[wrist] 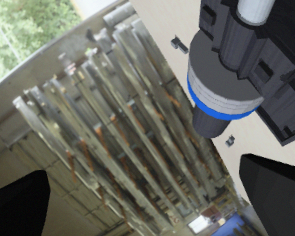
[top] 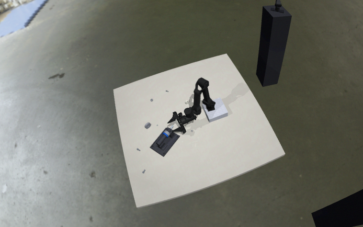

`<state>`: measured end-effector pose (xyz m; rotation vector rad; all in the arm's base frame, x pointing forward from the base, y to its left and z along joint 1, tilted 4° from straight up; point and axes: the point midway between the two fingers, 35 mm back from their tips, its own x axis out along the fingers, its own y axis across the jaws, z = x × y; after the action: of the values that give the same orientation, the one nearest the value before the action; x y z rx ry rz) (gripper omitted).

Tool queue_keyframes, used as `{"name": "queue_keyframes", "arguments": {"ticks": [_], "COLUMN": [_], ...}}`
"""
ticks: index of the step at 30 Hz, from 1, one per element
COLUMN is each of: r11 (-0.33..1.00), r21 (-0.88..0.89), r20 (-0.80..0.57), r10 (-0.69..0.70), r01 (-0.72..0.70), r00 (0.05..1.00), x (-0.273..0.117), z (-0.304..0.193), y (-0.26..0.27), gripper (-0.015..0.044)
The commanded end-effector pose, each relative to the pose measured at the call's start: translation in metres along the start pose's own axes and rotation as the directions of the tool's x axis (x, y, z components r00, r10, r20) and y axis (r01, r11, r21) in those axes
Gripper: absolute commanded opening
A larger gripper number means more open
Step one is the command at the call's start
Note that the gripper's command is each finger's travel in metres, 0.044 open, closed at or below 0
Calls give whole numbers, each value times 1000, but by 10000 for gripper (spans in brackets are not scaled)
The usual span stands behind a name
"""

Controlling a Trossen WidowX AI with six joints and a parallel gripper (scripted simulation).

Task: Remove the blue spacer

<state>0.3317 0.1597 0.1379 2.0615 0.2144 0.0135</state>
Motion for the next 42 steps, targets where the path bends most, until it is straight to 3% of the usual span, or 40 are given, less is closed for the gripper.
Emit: {"name": "queue_keyframes", "arguments": {"ticks": [1,5,11,17,22,26,32,42], "r11": [1000,996,937,814,708,601,503,500], "r21": [-1,-15,-1,100,232,422,663,671], "r20": [1,27,144,286,379,454,487,487], "r10": [-4,-92,-345,-574,-697,-788,-852,-854], "r01": [4,92,349,572,667,679,554,548], "r00": [1000,995,927,767,609,416,190,182], "x": [1,19,54,62,52,35,14,13], "z": [0,-6,-9,-4,7,25,48,49], "y": [0,-11,-30,-31,-23,-9,9,10], "gripper": [426,440,440,440,440,440,440,440]}}
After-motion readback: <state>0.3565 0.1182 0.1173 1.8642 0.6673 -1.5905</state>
